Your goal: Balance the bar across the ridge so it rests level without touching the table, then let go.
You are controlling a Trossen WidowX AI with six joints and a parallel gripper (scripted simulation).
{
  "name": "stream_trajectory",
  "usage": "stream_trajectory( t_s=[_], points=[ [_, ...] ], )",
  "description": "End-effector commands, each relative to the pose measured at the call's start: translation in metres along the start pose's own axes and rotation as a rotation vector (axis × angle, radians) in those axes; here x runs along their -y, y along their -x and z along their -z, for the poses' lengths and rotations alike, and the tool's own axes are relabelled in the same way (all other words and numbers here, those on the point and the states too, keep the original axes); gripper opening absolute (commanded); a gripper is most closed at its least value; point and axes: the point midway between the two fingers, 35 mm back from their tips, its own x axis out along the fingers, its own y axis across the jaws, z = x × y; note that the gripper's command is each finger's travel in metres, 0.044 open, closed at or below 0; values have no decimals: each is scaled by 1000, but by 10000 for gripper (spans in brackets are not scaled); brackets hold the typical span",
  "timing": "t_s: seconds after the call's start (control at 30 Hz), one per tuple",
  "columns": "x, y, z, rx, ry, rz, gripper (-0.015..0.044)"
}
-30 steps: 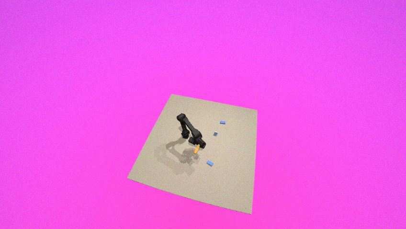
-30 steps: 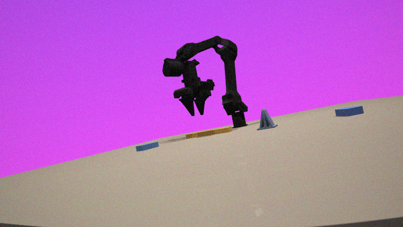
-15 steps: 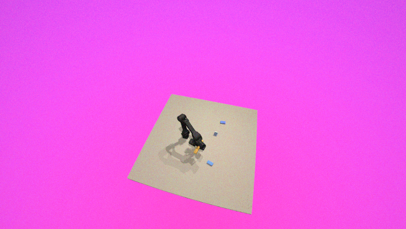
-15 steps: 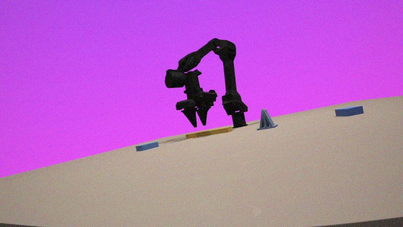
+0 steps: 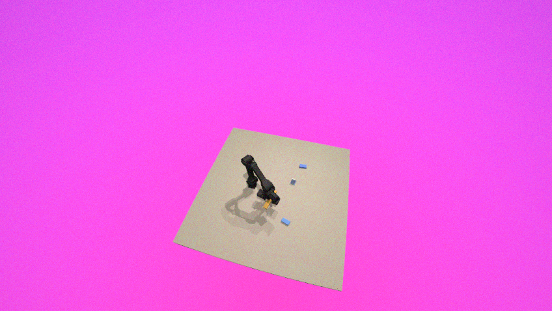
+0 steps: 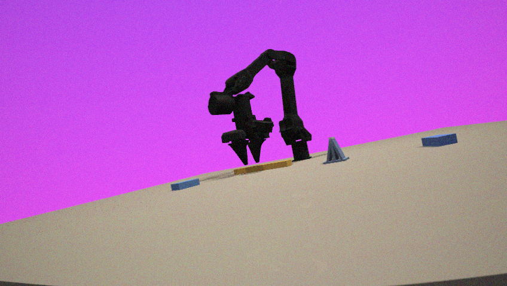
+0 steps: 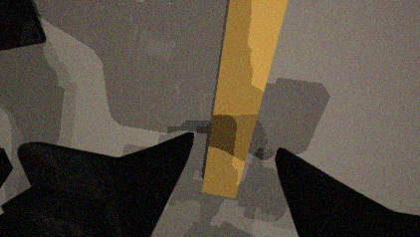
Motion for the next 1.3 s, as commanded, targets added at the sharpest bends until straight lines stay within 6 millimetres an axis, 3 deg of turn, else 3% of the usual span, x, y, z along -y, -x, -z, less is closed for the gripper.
stream_trajectory(
  t_s=[0.0,0.8,1.03,1.27],
  points=[
    [-2,-11,0,2,-4,-17,315],
    [-3,-18,0,2,-4,-17,315],
    [-2,-17,-1,4,0,-11,131],
    [-2,-17,-1,4,0,-11,85]
  ],
)
